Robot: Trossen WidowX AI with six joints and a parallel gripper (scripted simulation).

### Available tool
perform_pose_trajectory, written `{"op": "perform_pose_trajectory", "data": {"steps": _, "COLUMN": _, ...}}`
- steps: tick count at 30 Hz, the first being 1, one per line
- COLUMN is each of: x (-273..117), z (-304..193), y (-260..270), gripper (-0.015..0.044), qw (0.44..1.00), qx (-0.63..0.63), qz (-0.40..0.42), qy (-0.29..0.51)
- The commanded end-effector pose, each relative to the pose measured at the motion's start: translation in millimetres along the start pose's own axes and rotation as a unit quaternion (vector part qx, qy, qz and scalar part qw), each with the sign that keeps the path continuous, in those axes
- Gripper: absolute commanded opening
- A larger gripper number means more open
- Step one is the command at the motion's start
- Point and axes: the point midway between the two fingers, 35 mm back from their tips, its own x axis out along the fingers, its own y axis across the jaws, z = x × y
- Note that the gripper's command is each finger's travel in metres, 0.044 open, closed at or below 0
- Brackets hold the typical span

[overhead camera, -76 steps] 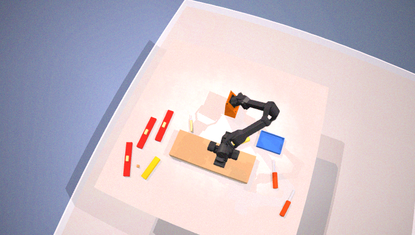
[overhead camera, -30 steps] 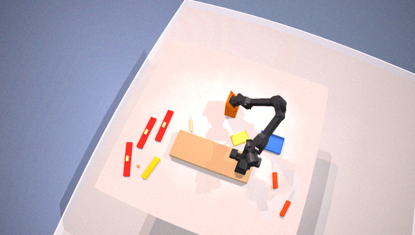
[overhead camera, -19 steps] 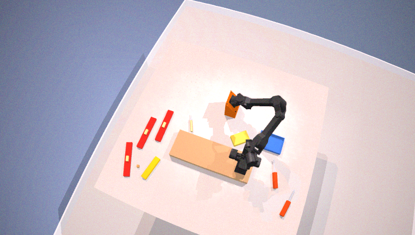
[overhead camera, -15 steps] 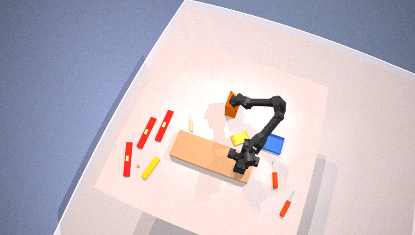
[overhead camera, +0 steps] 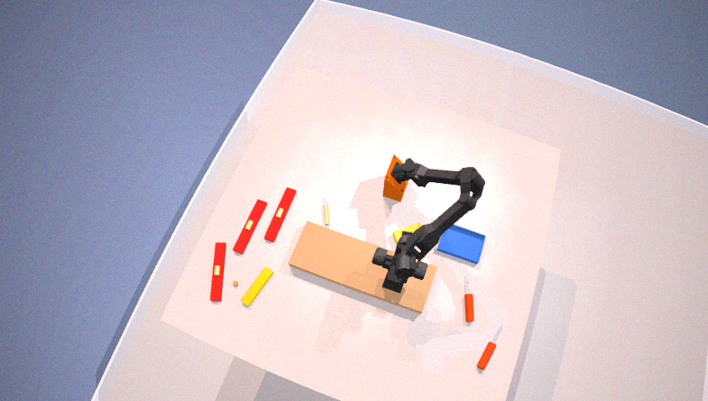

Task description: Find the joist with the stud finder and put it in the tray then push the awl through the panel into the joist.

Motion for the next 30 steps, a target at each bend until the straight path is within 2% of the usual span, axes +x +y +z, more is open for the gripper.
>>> {"op": "perform_pose_trajectory", "data": {"steps": 1, "x": 0.1, "z": -2.1, "y": -20.5, "gripper": 0.0000, "qw": 1.000, "qx": 0.003, "qz": -0.003, "qy": 0.001}}
{"op": "perform_pose_trajectory", "data": {"steps": 30, "x": -1.0, "z": -3.0, "y": -131.2, "gripper": 0.0000, "qw": 1.000, "qx": 0.002, "qz": -0.005, "qy": 0.001}}
